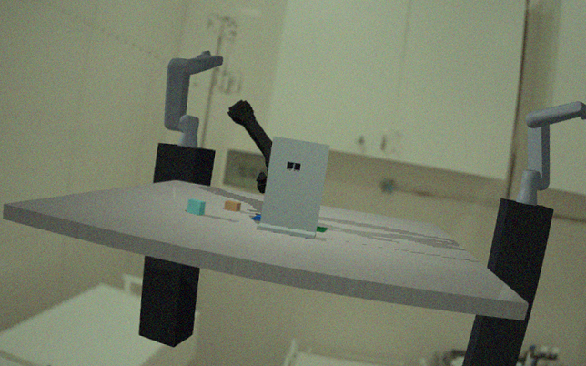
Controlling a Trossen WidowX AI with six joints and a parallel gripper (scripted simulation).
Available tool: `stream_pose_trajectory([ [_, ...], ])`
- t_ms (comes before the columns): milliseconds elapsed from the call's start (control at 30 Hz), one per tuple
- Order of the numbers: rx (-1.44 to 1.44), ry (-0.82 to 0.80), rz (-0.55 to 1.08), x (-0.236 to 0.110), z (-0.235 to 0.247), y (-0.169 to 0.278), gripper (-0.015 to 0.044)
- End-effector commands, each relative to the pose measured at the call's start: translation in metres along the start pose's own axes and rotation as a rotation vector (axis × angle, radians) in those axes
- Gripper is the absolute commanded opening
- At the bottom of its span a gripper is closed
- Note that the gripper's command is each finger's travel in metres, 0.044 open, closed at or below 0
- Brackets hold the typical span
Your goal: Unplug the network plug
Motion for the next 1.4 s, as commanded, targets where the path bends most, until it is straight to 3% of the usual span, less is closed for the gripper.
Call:
stream_pose_trajectory([
  [0,0.000,0.000,0.000,0.000,0.000,0.000,0.0000],
  [100,0.000,0.000,0.000,0.000,0.000,0.000,0.0000],
  [300,0.000,0.000,0.000,0.000,0.000,0.000,0.0156],
  [1367,0.000,0.004,0.006,-0.021,0.002,0.002,0.0156],
])
Point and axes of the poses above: the point midway between the two fingers, 35 mm back from their tips, its own x axis out along the fingers, its own z axis across the jaws, y = z × x, the point moved 8 cm from there along -x, back along the fingers, and after that the axes turned 2 degrees about -x, right-handed, at the moved point
